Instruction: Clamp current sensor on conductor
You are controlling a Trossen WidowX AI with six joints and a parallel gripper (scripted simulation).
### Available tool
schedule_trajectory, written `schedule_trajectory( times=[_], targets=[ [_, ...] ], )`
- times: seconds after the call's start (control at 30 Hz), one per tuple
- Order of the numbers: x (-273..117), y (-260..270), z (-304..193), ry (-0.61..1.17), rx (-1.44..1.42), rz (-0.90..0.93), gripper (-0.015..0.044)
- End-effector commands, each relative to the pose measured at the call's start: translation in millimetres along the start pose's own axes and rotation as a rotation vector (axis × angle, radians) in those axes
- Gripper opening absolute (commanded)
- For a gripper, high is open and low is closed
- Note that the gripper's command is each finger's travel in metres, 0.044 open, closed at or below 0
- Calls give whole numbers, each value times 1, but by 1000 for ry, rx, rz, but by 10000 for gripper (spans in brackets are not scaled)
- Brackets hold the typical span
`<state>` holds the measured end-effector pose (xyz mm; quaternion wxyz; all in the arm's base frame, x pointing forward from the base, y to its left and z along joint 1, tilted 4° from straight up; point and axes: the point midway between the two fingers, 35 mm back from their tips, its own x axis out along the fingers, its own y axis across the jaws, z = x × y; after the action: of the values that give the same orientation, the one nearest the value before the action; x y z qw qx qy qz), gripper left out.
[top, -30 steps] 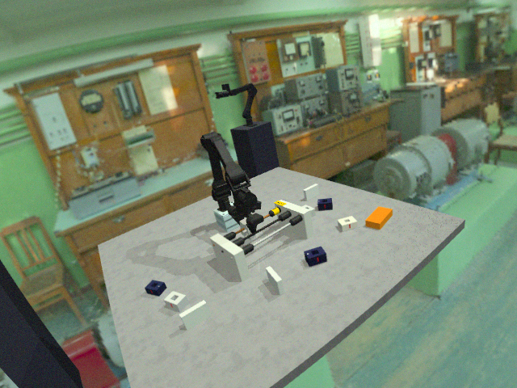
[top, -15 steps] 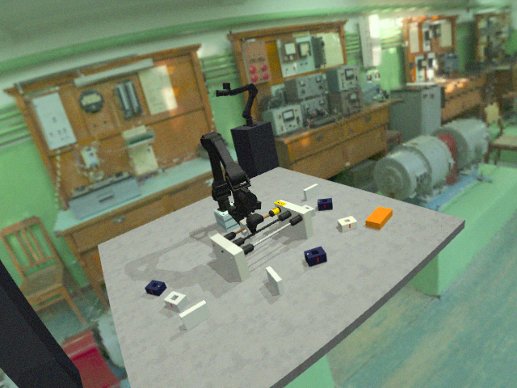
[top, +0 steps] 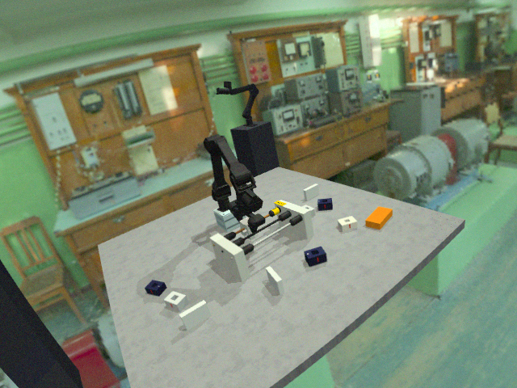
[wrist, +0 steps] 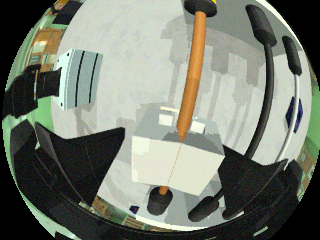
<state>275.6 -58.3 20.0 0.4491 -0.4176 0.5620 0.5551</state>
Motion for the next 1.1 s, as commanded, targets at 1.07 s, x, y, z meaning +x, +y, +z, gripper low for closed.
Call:
schedule_trajectory(
  times=[1.07],
  targets=[
    [22, 11, 0, 4, 4, 167, 440]
  ],
)
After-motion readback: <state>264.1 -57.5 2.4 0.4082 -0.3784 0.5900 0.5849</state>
